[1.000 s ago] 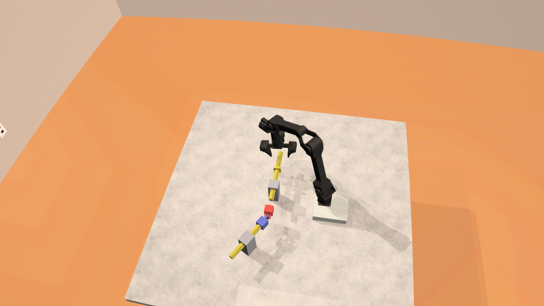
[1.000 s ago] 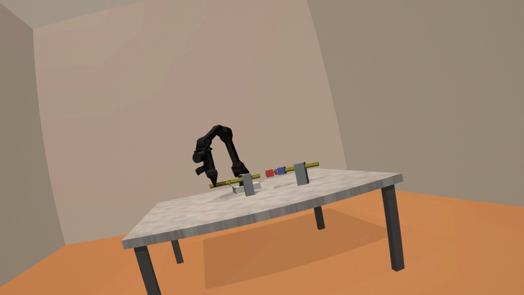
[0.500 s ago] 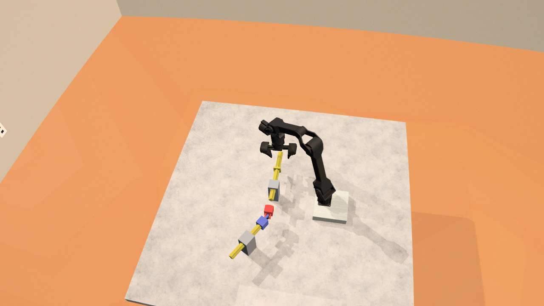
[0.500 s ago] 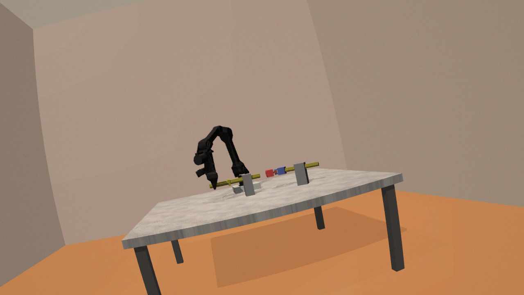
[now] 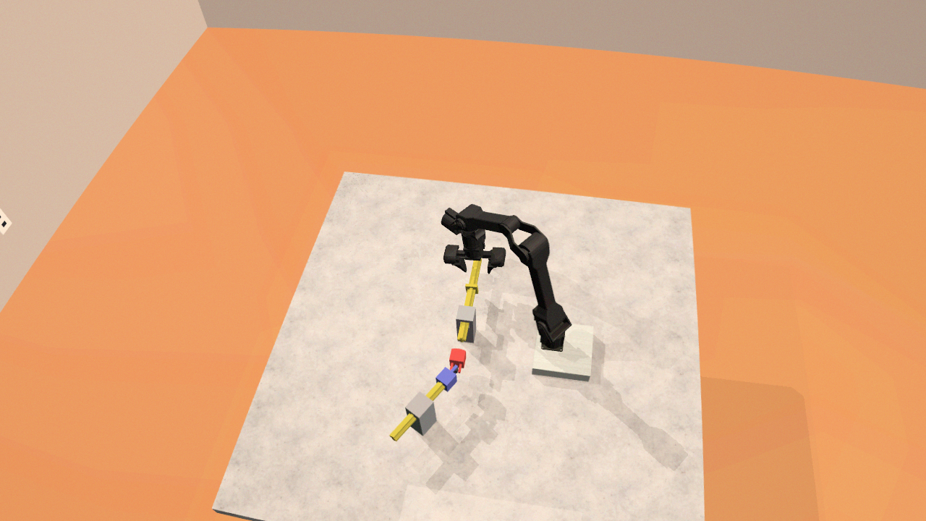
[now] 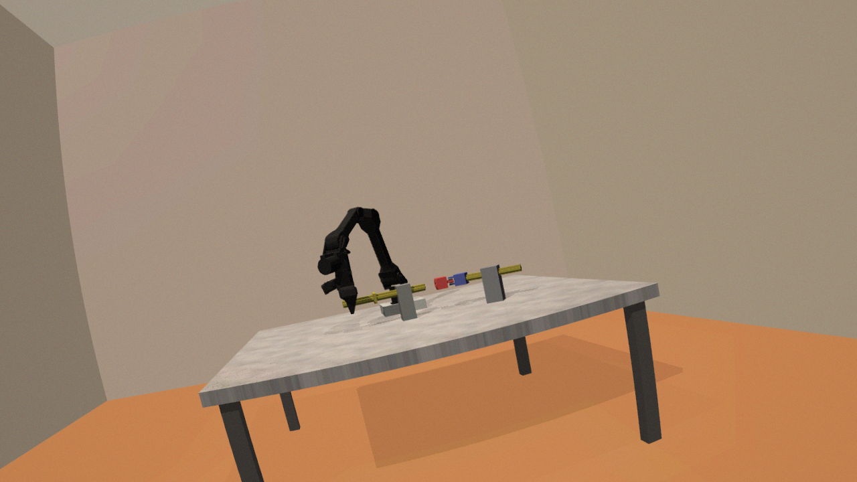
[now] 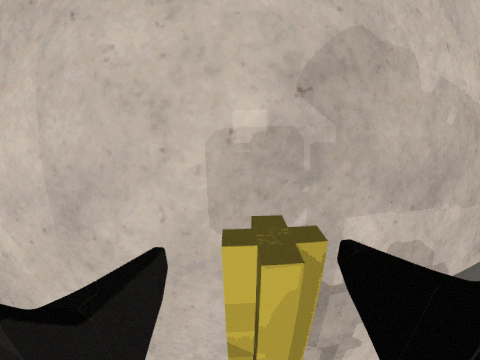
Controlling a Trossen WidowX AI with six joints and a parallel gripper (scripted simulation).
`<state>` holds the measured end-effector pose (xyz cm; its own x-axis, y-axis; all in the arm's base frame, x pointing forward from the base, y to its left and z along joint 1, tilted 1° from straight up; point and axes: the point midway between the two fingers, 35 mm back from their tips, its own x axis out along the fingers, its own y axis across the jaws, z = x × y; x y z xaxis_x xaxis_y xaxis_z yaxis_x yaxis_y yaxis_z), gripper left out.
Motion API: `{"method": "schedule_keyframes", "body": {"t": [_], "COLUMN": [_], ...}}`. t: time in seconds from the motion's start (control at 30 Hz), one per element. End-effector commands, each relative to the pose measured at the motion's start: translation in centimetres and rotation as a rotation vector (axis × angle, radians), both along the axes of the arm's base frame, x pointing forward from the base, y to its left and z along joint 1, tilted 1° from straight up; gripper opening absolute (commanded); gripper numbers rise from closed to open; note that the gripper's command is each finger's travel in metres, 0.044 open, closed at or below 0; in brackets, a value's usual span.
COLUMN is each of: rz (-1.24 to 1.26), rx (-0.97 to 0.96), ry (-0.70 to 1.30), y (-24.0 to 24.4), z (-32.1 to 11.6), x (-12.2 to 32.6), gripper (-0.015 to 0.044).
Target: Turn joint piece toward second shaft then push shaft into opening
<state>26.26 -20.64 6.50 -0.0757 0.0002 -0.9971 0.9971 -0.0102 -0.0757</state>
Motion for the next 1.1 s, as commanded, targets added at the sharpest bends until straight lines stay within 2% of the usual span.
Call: {"method": "schedule_keyframes", "body": {"t": [0.0,0.2,0.6,0.77,1.07], "rz": [-0.002,-0.002,-0.002,-0.002,-0.002], "rx": [-0.002,-0.002,-0.002,-0.002,-0.003], "ry": [0.004,0.004,0.004,0.004,-0.059], "y": [-0.01,-0.01,-0.01,-0.01,-0.08], "z": [-0.17,-0.17,-0.17,-0.17,-0.12], "x": [-0.09,-0.09,-0.09,-0.09,-0.03], "gripper": [0.0256,0.0102,0.0102,0.0069,0.0067]}}
